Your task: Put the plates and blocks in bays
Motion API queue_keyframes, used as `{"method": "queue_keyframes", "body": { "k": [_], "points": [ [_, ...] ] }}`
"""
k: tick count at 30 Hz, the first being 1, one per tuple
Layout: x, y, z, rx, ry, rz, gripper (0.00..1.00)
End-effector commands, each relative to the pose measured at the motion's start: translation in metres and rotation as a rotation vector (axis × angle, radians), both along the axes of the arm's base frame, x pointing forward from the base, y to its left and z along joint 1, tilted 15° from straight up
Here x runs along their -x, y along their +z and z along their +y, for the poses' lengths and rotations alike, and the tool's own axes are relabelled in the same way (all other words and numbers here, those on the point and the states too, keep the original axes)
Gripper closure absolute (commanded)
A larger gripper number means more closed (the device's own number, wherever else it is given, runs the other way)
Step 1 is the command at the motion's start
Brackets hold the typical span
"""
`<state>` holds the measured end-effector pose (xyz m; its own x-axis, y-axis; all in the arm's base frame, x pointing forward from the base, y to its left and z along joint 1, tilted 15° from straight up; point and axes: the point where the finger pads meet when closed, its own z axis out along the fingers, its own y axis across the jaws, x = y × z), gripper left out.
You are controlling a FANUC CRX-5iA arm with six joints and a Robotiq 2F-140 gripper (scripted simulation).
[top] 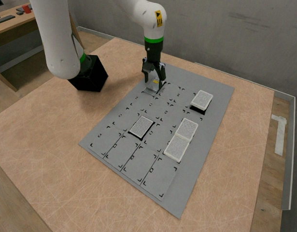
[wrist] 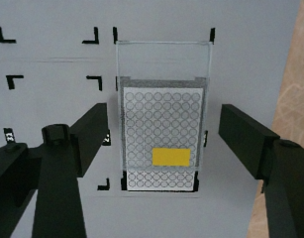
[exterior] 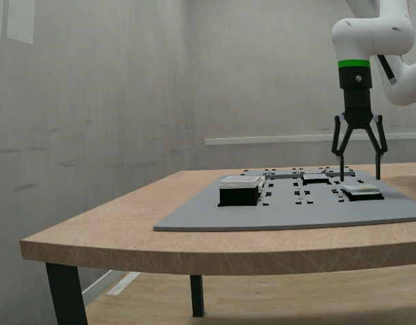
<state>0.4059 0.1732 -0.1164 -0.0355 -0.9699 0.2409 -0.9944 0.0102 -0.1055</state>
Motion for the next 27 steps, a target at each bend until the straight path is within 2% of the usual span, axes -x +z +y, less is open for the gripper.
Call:
{"method": "queue_keyframes", "body": {
  "k": [1, 17, 27],
  "points": [
    [0.0, 0.0, 0.001, -0.001, 0.001, -0.001, 0.3],
    [-0.001, -0.001, 0.0, -0.001, 0.001, -0.001, 0.3],
    [-0.002, -0.014, -0.003, -0.001, 0.001, -0.001, 0.3]
  ]
}}
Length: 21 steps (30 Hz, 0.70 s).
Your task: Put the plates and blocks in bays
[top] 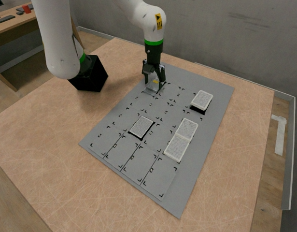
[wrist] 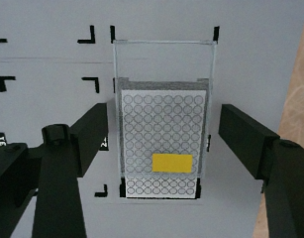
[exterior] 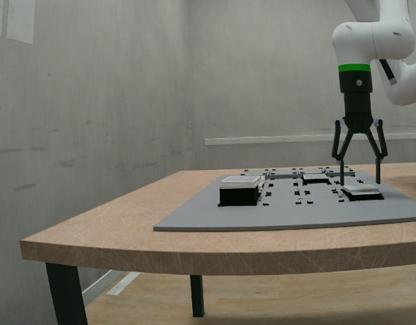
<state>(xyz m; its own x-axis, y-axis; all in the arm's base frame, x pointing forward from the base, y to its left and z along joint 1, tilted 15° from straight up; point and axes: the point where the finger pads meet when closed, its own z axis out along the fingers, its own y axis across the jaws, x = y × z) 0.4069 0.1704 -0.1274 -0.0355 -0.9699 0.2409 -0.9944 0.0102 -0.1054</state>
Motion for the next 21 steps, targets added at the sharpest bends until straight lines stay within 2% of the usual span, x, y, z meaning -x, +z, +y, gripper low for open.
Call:
{"method": "queue_keyframes", "body": {
  "k": [1, 21],
  "points": [
    [-0.001, -0.0042, -0.0006, -0.001, 0.001, -0.001, 0.3],
    [-0.0014, -0.008, -0.0015, -0.001, 0.001, -0.001, 0.32]
  ]
}}
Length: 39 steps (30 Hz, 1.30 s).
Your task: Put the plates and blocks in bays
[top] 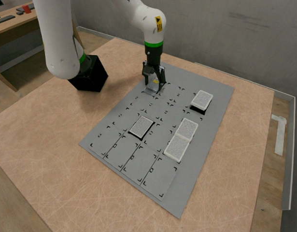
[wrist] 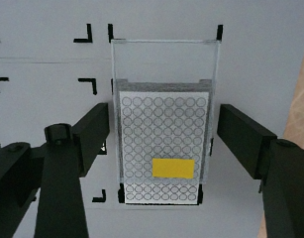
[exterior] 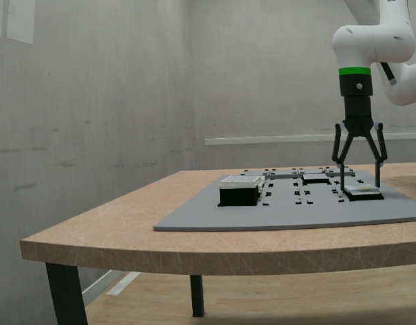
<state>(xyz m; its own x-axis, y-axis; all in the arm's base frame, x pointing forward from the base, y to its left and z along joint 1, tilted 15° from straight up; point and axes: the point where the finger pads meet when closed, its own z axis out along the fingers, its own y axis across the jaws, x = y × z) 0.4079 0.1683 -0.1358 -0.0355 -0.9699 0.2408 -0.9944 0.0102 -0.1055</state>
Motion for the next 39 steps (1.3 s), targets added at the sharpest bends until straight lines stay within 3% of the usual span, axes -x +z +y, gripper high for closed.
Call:
{"method": "queue_keyframes", "body": {
  "k": [1, 39],
  "points": [
    [-0.0005, 0.0005, 0.0006, -0.001, 0.001, -0.001, 0.32],
    [-0.0004, 0.0006, 0.0006, -0.001, 0.001, -0.001, 0.39]
  ]
}}
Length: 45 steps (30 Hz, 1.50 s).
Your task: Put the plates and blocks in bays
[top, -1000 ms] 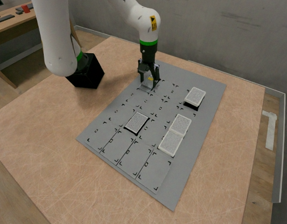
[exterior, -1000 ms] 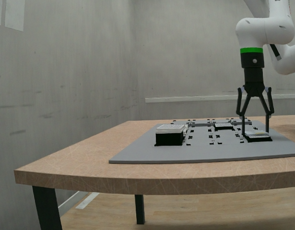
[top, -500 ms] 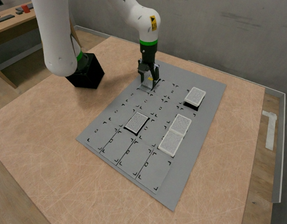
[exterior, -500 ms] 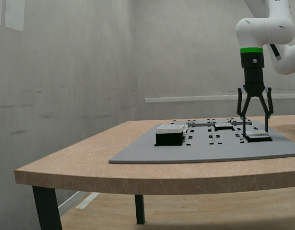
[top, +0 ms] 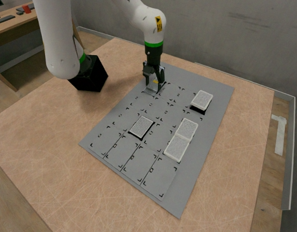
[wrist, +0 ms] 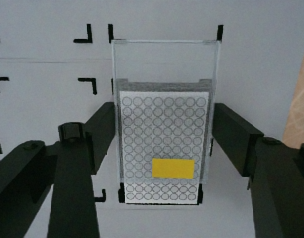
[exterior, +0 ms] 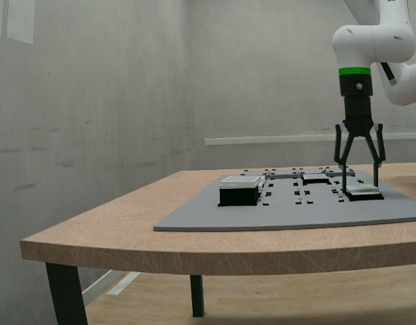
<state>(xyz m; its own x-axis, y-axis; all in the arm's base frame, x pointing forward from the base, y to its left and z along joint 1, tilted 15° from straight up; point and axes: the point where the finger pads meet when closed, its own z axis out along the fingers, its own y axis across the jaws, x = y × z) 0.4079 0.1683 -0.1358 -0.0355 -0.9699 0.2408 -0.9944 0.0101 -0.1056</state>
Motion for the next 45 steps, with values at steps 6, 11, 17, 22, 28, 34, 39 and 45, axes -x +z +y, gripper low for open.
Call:
{"method": "queue_keyframes", "body": {
  "k": [6, 11, 17, 22, 28, 34, 39, 45],
  "points": [
    [-0.0004, 0.0009, 0.0006, -0.001, 0.0, -0.001, 0.4],
    [-0.0004, 0.0009, 0.0006, -0.001, 0.0, -0.001, 0.4],
    [-0.0004, 0.0009, 0.0006, -0.001, 0.0, -0.001, 0.4],
    [-0.0004, 0.0009, 0.0006, -0.001, 0.0, -0.001, 0.4],
    [-0.0004, 0.0009, 0.0006, -0.001, 0.0, -0.001, 0.41],
    [-0.0004, 0.0009, 0.0006, -0.001, 0.0, -0.001, 0.41],
    [-0.0004, 0.0009, 0.0006, -0.001, 0.0, -0.001, 0.41],
    [-0.0004, 0.0009, 0.0006, -0.001, 0.0, -0.001, 0.42]
  ]
}}
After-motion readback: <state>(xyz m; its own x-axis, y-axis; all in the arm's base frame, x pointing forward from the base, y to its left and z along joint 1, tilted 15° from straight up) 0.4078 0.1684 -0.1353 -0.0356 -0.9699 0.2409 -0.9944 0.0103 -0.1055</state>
